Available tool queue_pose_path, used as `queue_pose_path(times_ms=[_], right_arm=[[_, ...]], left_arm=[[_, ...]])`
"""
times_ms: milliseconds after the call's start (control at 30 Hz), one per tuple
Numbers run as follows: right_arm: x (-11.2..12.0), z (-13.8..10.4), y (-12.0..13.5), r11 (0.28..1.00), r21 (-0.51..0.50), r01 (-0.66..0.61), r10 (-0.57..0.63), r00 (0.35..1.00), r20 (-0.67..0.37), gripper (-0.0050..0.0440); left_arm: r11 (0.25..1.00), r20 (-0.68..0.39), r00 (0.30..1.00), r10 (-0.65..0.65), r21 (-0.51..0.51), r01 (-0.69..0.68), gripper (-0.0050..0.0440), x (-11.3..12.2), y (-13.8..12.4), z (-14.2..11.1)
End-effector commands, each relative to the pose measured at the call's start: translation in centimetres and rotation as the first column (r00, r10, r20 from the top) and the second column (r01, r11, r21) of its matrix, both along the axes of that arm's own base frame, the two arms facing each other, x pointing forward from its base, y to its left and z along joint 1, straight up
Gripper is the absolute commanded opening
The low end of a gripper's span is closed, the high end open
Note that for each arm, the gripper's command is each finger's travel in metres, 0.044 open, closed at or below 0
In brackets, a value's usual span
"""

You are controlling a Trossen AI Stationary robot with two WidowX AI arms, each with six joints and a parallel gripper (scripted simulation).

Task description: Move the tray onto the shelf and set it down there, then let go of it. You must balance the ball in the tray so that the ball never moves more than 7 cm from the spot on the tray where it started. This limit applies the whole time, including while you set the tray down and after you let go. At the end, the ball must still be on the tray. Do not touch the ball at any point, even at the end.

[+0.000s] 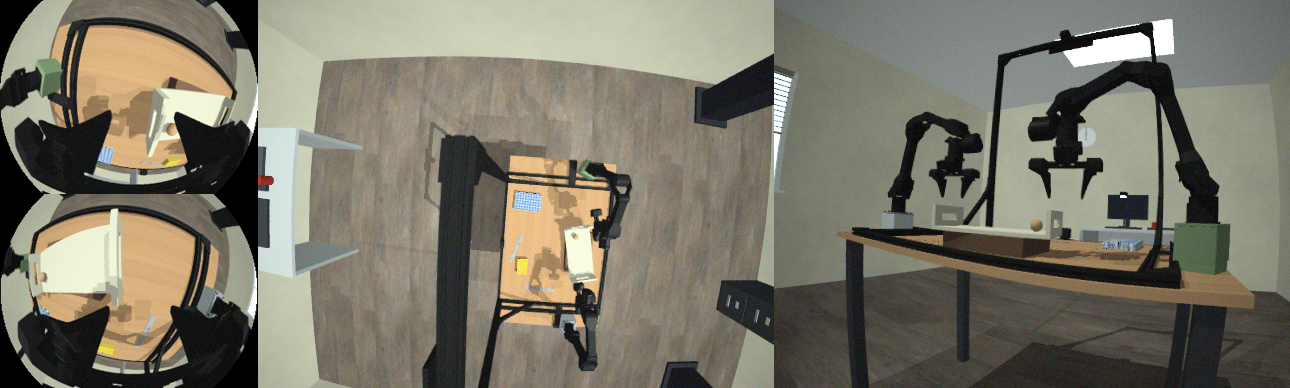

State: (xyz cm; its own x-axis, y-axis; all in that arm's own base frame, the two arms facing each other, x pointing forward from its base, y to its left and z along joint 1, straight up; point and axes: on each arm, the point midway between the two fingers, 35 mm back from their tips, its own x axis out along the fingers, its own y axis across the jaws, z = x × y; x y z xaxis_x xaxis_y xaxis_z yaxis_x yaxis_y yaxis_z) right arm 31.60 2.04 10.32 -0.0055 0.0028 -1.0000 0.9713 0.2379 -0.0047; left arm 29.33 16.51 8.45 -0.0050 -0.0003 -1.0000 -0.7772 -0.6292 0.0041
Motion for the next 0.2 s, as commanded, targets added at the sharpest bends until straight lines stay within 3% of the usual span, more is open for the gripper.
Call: queue_pose_path(times_ms=[0, 167], right_arm=[[-0.02, 0.24, -0.04, 1.000, -0.003, 0.004, -0.004, 1.000, 0.006, 0.0400], [-0.02, 0.24, -0.04, 1.000, -0.003, 0.004, -0.004, 1.000, 0.006, 0.0400]], left_arm=[[1.000, 0.005, 1.000, -0.004, 0.000, 0.004, 0.0400, -0.07, -0.05, 0.24], [1.000, 0.005, 1.000, -0.004, 0.000, 0.004, 0.0400, -0.07, -0.05, 0.24]])
